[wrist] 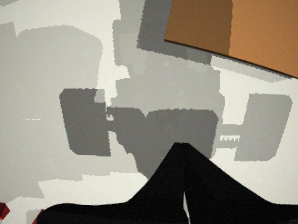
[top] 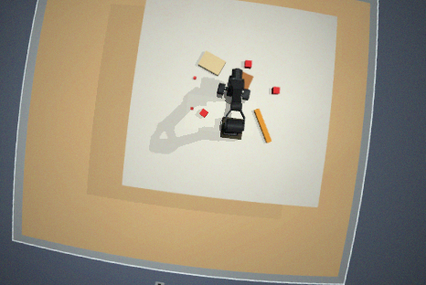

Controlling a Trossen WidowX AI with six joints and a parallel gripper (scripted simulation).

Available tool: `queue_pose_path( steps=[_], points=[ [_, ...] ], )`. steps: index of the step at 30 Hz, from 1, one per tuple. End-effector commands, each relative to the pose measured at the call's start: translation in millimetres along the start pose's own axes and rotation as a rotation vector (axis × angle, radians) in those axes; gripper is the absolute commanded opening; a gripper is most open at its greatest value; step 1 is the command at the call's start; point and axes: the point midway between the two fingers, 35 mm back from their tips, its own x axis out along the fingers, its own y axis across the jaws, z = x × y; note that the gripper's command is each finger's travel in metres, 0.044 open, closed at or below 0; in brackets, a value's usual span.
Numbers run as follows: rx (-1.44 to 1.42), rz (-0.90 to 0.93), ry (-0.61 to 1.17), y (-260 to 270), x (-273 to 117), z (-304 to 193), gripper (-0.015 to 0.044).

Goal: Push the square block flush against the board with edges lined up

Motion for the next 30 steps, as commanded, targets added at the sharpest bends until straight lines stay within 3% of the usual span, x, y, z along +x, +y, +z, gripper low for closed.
queue_pose_path(
  steps=[1, 7, 30],
  points=[
    [-0.001, 0.001, -0.019, 0, -26, 1, 0.0],
    [0.021, 0.001, -0.019, -1, -26, 2, 0.0],
    [0.803, 0.005, -0.024, -48, -28, 29, 0.0]
  ],
)
